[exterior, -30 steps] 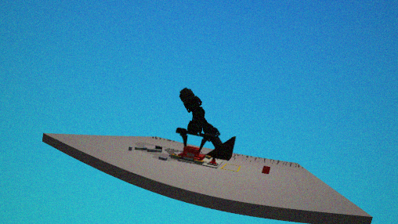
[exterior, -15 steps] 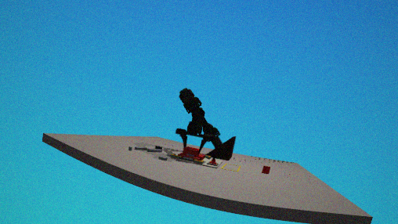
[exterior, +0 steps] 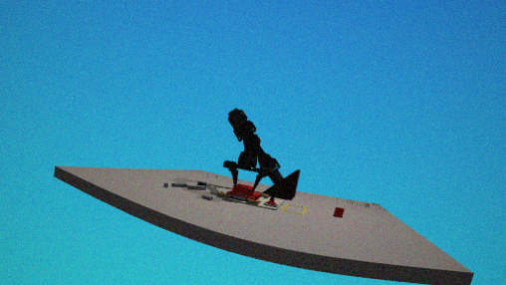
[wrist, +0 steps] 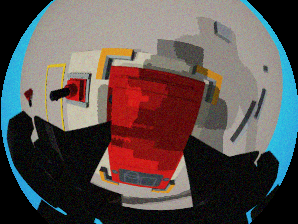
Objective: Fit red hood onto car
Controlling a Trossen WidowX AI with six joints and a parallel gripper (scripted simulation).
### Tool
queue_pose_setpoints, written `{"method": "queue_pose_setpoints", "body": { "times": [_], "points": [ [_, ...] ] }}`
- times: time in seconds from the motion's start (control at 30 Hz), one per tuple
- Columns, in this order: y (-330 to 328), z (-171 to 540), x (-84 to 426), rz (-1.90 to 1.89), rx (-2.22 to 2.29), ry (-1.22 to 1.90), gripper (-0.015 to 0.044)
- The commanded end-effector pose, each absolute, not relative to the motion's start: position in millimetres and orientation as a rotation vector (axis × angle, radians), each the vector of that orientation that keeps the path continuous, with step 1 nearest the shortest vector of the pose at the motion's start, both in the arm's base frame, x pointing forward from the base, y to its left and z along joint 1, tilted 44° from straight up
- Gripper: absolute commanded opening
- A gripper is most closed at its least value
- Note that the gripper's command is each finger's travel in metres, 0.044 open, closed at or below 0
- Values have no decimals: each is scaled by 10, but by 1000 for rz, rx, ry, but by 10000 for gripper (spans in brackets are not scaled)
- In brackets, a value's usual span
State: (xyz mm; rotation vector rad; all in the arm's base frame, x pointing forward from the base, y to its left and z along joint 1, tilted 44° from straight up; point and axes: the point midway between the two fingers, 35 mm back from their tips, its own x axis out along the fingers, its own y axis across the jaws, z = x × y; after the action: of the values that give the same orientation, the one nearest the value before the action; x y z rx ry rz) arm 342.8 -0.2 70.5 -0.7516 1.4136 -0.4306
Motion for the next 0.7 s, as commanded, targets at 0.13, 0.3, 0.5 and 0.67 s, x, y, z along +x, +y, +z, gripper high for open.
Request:
{"method": "queue_pose_setpoints", "body": {
  "times": [0.13, 0.3, 0.5, 0.67],
  "points": [
    [-16, 691, 3432, -430, -757, 1413, 0],
    [-13, 693, 3429, -431, -752, 1414, 26],
    [-13, 693, 3429, -431, -752, 1414, 184],
    [-13, 693, 3429, -431, -752, 1414, 315]
  ]
}}
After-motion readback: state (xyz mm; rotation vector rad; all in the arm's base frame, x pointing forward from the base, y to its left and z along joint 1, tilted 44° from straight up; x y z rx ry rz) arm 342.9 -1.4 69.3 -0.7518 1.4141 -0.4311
